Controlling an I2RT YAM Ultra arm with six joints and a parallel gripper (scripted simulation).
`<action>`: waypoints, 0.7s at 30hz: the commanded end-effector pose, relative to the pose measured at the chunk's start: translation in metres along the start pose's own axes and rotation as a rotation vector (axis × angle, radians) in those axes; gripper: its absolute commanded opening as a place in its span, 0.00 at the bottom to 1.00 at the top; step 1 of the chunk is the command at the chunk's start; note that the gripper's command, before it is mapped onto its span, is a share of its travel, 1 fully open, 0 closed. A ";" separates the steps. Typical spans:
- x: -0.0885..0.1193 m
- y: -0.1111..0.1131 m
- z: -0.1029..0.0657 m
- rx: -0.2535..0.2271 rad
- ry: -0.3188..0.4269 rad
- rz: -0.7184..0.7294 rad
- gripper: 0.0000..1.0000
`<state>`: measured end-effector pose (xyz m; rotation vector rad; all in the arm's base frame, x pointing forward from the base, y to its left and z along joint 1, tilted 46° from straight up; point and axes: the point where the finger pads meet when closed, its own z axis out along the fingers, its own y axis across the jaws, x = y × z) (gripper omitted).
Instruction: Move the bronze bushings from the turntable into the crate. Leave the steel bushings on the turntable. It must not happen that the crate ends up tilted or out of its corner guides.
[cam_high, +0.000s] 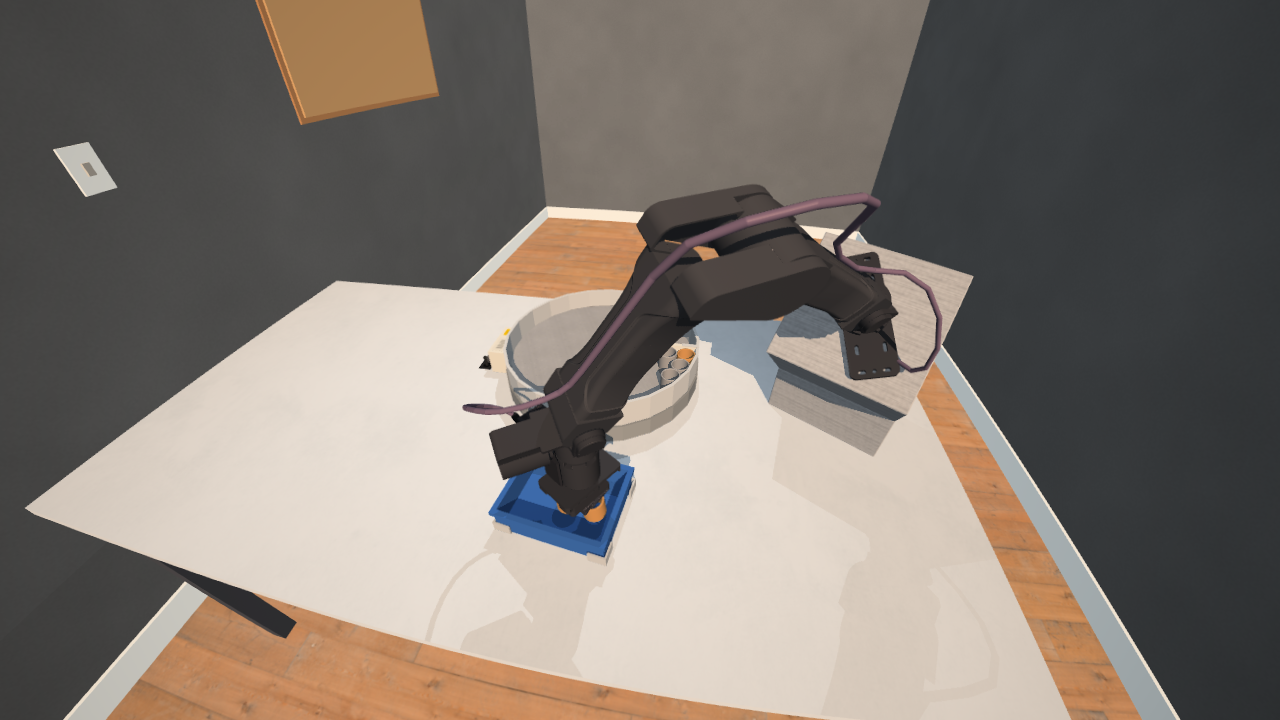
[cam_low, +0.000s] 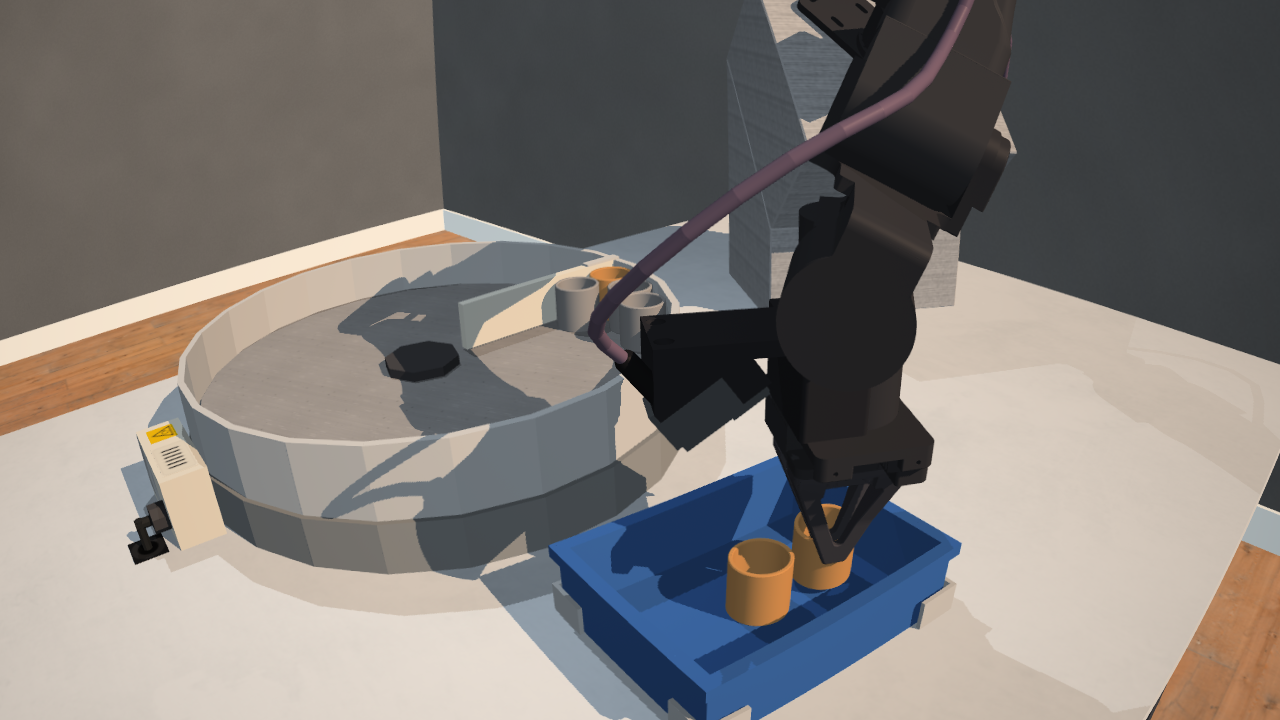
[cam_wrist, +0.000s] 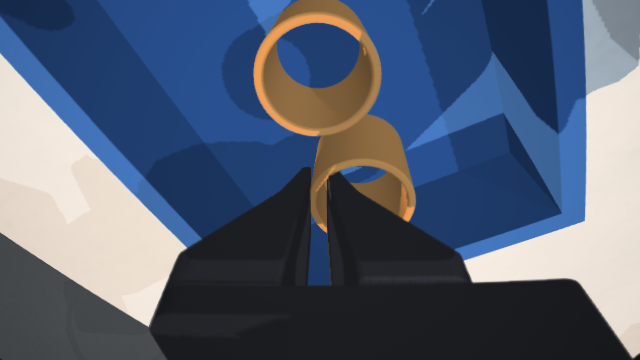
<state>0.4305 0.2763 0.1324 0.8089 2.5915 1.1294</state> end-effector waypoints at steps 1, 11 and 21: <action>-0.011 -0.002 0.003 -0.002 -0.025 0.014 0.00; -0.006 -0.014 0.009 0.021 -0.013 0.022 0.00; -0.005 -0.012 0.008 0.015 -0.014 0.017 0.00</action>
